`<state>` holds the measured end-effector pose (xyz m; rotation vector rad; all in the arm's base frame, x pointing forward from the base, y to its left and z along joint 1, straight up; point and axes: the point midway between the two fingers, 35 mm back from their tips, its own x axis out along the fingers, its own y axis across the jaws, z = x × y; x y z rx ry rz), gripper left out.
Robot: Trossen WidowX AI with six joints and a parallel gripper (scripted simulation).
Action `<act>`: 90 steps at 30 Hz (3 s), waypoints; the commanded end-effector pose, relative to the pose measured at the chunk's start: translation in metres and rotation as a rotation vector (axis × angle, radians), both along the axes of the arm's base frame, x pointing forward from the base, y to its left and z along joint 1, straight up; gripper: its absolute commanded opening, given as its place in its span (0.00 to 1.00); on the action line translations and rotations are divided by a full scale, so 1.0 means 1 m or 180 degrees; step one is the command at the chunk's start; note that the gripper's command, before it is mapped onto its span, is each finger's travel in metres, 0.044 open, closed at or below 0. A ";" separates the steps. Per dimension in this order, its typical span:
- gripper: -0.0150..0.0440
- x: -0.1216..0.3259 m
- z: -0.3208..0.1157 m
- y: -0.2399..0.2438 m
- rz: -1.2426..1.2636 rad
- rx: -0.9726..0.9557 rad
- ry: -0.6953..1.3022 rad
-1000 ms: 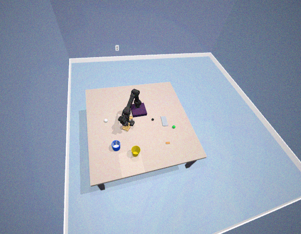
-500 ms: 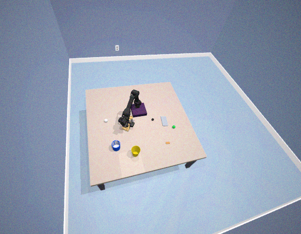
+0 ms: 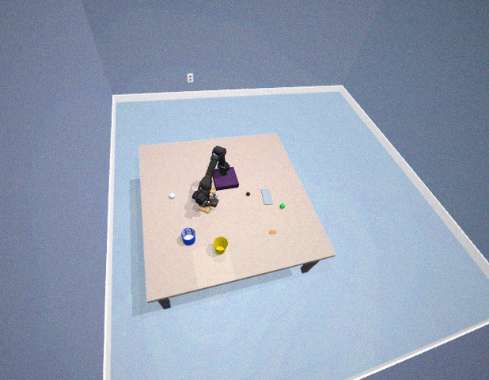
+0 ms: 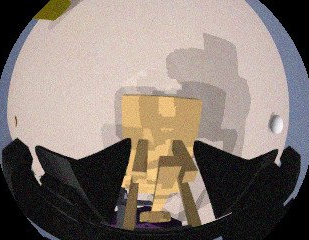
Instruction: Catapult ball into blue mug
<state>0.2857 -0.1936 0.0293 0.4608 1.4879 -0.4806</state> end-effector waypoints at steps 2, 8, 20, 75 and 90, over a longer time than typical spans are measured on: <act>0.51 0.000 0.000 0.000 0.0000 0.0000 -0.0001; 0.41 0.000 0.000 0.000 0.0000 0.0000 -0.0001; 0.25 -0.001 0.048 0.001 0.0006 0.0007 -0.0003; 1.00 0.002 0.026 -0.001 0.0002 0.0012 0.0011; 1.00 -0.005 0.097 0.003 0.0019 0.0022 0.0002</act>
